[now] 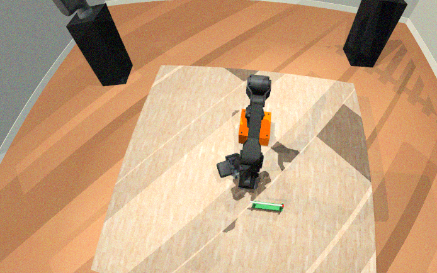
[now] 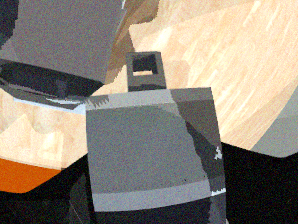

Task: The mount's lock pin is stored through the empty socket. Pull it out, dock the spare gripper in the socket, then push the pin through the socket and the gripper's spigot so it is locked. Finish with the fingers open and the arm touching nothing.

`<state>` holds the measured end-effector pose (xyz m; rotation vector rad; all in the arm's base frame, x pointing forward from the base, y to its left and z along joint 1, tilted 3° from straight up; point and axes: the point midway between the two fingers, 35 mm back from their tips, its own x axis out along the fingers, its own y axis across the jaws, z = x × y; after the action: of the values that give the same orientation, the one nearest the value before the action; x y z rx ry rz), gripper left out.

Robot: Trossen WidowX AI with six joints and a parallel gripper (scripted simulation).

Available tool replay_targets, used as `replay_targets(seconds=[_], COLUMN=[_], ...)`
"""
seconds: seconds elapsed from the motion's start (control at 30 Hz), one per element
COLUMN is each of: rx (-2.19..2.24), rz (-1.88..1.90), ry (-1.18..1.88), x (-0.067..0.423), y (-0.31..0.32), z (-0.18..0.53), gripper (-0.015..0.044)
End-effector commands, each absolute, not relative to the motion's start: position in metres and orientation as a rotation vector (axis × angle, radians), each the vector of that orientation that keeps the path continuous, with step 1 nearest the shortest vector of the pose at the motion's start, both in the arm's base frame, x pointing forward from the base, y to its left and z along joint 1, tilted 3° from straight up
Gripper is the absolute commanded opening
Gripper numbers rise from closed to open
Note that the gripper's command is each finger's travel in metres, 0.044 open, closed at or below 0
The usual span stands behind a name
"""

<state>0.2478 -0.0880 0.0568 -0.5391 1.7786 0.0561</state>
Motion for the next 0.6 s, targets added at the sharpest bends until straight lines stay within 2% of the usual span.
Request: replay_targets(seconds=[0.0,0.57], rx=[-0.586,-0.829], rz=[0.007,-0.099], ry=[1.799,1.853], x=[0.241,0.217], y=[-0.083,-0.059], z=[0.060,0.062], gripper=[0.0000,0.0000])
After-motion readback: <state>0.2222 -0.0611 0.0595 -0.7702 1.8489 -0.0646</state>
